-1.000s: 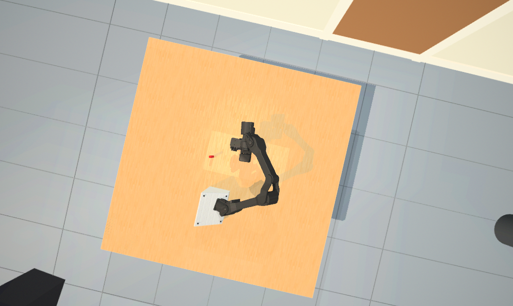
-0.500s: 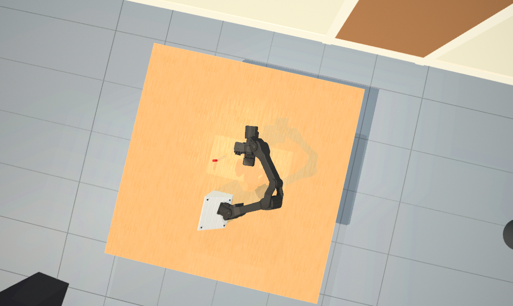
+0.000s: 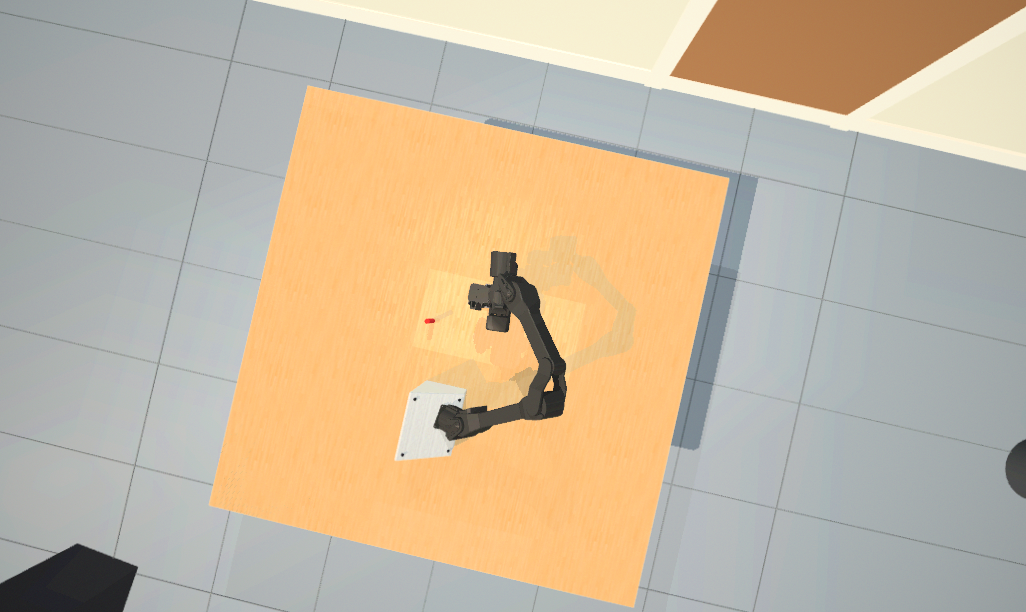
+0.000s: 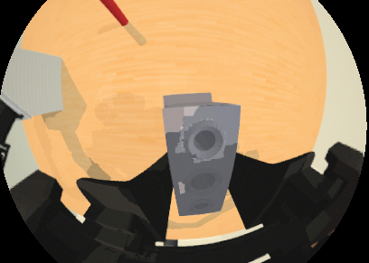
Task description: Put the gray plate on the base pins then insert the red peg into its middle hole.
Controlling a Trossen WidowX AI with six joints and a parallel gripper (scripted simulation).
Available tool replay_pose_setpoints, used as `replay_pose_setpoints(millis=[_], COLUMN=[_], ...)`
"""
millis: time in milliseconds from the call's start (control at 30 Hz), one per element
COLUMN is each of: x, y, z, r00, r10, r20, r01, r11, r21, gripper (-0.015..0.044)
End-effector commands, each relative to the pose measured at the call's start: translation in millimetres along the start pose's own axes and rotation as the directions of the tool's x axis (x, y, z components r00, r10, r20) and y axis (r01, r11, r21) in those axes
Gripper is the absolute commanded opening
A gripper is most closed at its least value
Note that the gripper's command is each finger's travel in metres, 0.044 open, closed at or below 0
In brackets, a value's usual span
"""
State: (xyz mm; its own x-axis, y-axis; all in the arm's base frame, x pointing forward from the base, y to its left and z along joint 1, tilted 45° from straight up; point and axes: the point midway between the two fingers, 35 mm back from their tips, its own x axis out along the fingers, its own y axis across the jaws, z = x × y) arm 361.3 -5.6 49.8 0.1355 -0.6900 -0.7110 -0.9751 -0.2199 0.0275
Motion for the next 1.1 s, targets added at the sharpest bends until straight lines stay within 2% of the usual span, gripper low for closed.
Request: replay_pose_setpoints(millis=[0,1067], x=[4,40], y=[0,0], z=[-1,-1], r00=[1.000,1.000], r10=[-0.002,-0.001], r20=[-0.003,-0.005], r01=[0.002,0.001], r11=[1.000,1.000], r21=[-0.001,-0.001], gripper=[0.0000,0.0000])
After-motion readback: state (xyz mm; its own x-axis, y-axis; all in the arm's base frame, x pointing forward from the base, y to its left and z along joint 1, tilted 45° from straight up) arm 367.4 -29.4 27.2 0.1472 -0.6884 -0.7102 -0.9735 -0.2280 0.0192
